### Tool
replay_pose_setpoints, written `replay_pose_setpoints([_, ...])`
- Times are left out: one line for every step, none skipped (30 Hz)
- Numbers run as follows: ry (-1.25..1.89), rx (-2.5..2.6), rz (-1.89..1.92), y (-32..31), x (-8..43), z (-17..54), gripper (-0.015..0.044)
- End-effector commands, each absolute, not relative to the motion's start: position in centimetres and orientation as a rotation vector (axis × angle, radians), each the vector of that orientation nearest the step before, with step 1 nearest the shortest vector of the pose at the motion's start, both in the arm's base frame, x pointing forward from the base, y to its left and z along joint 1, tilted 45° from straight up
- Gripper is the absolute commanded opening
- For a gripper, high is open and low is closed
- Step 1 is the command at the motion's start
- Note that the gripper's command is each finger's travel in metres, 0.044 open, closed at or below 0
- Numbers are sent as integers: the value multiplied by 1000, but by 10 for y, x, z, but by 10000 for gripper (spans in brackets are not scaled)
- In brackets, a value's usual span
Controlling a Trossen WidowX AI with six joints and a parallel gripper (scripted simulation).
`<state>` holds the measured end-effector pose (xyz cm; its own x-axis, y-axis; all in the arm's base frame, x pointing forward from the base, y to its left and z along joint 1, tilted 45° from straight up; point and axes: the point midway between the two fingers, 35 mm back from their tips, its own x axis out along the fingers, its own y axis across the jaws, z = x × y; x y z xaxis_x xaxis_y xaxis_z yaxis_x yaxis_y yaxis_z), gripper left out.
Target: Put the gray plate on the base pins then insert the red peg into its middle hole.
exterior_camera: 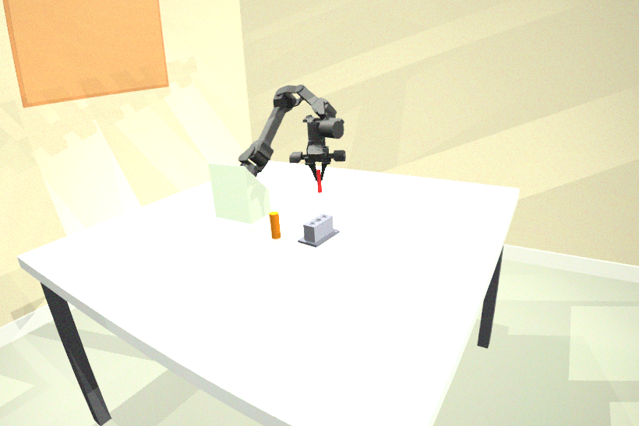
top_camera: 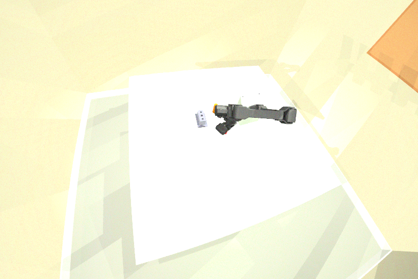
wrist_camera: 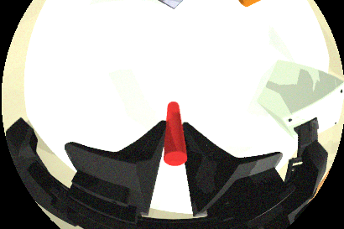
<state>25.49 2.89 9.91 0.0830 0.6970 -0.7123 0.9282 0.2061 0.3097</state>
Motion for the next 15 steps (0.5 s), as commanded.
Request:
replay_pose_setpoints([1674,1549,-365,25,260,96,0])
replay_pose_setpoints([1673,1548,-366,23,262,95,0])
replay_pose_setpoints([1673,1548,-366,21,264,94,0])
replay_pose_setpoints([1672,1548,-366,19,266,93,0])
replay_pose_setpoints([1672,1547,-367,17,268,92,0])
replay_pose_setpoints([1672,1547,-367,15,270,91,0])
replay_pose_setpoints([1671,1547,-367,14,272,90,0])
replay_pose_setpoints([1671,1546,-367,12,274,89,0])
replay_pose_setpoints([1671,1546,-367,10,276,88,0])
replay_pose_setpoints([1670,1546,-368,8,277,87,0])
replay_pose_setpoints([1670,1546,-368,6,279,86,0])
replay_pose_setpoints([1670,1545,-368,4,281,85,0])
replay_pose_setpoints([1669,1545,-368,2,283,83,0])
replay_pose_setpoints([1669,1545,-368,0,285,82,0])
replay_pose_setpoints([1669,1544,-368,-2,287,81,0])
